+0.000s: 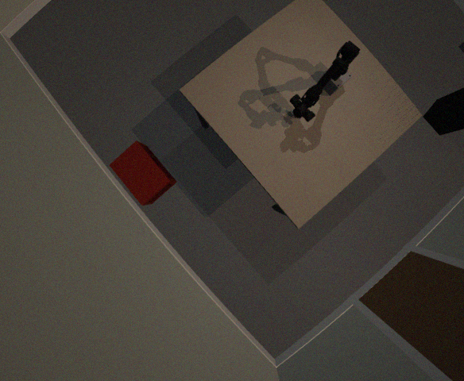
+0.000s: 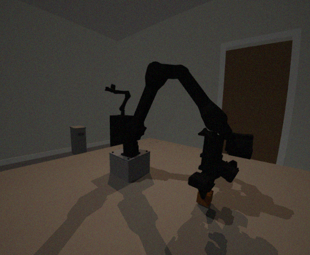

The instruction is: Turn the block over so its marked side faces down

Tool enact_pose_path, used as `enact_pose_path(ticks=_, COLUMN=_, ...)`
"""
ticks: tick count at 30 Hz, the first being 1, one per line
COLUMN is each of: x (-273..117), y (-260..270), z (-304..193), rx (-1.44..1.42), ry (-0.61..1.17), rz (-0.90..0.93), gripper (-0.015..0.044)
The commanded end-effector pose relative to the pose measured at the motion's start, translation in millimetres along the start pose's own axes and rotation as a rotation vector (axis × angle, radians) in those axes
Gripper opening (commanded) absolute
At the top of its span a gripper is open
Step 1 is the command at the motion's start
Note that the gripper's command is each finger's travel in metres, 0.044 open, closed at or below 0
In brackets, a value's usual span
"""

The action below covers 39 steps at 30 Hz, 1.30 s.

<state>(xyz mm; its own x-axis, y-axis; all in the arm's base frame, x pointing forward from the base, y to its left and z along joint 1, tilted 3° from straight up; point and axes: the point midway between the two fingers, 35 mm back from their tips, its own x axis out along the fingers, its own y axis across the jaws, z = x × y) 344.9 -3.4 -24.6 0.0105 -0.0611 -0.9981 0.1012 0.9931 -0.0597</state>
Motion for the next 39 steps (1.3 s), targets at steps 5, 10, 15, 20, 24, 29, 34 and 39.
enact_pose_path(ticks=5, x=-22, y=1, z=6, rx=-0.002, ry=-0.029, rz=0.006, gripper=0.0000)
enact_pose_path(ticks=10, x=-19, y=1, z=7, rx=-0.003, ry=-0.069, rz=0.006, gripper=0.0000)
enact_pose_path(ticks=15, x=-15, y=2, z=9, rx=-0.005, ry=-0.151, rz=0.005, gripper=0.0000)
enact_pose_path(ticks=20, x=-11, y=2, z=9, rx=-0.005, ry=-0.232, rz=0.005, gripper=0.0000)
enact_pose_path(ticks=24, x=-10, y=2, z=9, rx=-0.006, ry=-0.296, rz=0.005, gripper=0.0000)
enact_pose_path(ticks=29, x=-9, y=2, z=7, rx=-0.005, ry=-0.377, rz=0.005, gripper=0.0000)
enact_pose_path(ticks=34, x=-10, y=2, z=5, rx=-0.003, ry=-0.457, rz=0.005, gripper=0.0000)
enact_pose_path(ticks=39, x=-12, y=1, z=2, rx=-0.001, ry=-0.535, rz=0.006, gripper=0.0000)
